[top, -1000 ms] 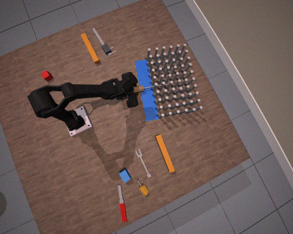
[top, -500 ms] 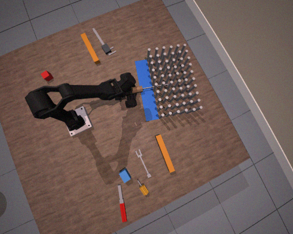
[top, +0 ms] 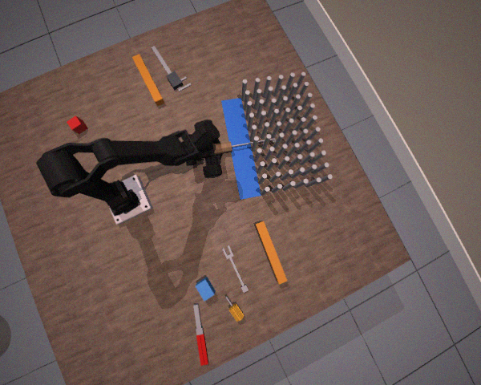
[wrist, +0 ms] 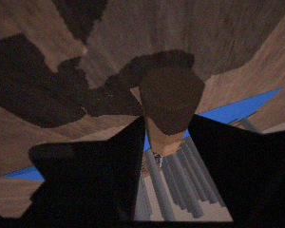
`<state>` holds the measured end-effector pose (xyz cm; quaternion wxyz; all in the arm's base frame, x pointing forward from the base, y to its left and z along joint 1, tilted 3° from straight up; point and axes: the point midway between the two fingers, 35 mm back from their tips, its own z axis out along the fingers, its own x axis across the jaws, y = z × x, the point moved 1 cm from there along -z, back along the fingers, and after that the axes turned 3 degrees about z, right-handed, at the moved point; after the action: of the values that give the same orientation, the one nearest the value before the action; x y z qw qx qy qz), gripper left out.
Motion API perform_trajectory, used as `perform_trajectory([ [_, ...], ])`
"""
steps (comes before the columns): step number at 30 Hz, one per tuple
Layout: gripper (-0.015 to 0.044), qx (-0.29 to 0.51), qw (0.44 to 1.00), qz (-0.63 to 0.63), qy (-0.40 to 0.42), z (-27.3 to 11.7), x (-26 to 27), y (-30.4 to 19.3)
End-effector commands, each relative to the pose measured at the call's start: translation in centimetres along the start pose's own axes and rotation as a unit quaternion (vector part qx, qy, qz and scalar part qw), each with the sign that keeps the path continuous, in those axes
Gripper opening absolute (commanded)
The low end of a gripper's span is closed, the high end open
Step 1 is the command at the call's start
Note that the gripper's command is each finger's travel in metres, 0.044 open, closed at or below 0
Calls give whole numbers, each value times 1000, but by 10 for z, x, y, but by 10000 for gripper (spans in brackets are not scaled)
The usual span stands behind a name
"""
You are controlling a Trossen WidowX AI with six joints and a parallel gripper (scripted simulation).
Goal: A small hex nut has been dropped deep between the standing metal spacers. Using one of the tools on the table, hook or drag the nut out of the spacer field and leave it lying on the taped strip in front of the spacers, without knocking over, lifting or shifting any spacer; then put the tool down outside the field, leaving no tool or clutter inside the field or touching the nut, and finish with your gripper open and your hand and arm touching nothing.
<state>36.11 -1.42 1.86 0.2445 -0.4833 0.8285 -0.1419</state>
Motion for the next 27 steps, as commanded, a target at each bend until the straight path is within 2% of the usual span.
perform_trajectory([
  [1,0,2,1000,3,0,-2,0,2],
  [27,0,1,1000,3,1,-10,1,17],
])
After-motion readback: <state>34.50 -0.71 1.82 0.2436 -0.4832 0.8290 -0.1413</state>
